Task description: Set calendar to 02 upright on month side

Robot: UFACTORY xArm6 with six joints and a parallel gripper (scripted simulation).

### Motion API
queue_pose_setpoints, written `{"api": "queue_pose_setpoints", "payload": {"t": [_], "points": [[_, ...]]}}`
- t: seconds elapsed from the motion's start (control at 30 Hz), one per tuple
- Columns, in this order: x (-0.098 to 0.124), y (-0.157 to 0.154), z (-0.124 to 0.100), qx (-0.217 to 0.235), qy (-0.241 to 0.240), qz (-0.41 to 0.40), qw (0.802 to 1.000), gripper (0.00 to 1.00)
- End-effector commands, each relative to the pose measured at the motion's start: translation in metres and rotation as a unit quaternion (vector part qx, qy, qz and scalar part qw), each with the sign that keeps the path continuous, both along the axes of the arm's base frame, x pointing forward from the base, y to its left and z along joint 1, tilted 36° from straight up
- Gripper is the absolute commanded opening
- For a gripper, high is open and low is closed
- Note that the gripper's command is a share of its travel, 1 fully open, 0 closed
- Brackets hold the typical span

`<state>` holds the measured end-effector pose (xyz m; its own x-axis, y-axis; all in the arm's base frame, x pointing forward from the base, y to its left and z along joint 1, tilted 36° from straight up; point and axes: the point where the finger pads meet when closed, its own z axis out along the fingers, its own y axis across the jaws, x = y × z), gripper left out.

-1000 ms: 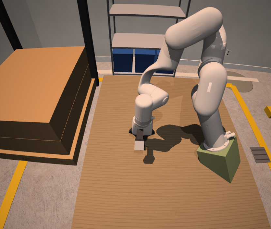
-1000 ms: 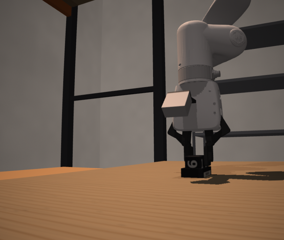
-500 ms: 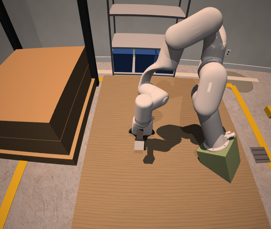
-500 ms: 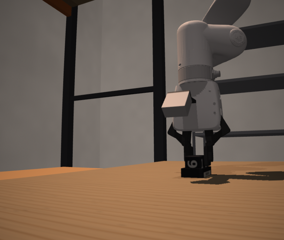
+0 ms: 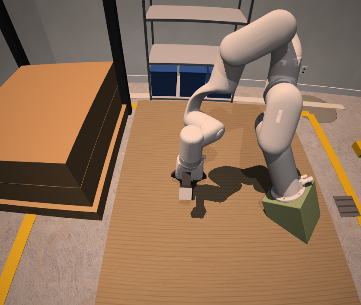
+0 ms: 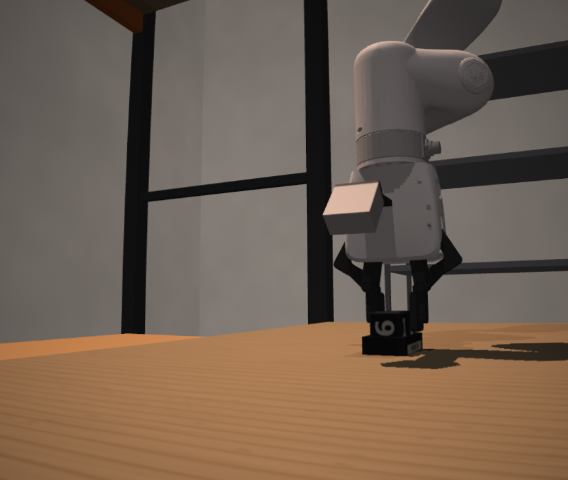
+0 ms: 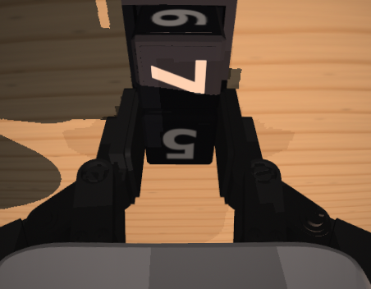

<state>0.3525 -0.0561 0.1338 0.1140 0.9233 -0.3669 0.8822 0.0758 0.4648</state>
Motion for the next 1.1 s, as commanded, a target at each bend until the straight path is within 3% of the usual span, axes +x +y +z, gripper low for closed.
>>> {"api": "queue_pose_setpoints", "payload": {"t": [0.0, 0.17, 0.7, 1.07], "points": [[0.001, 0.0, 0.001, 0.0, -0.001, 0.0, 1.0, 0.39], [0.001, 0.0, 0.001, 0.0, -0.001, 0.0, 1.0, 0.47], [-0.001, 0.002, 0.004, 0.0, -0.001, 0.0, 1.0, 0.47], [-0.021, 0.018, 0.038, 0.0, -0.001, 0.0, 1.0, 0.47]]}}
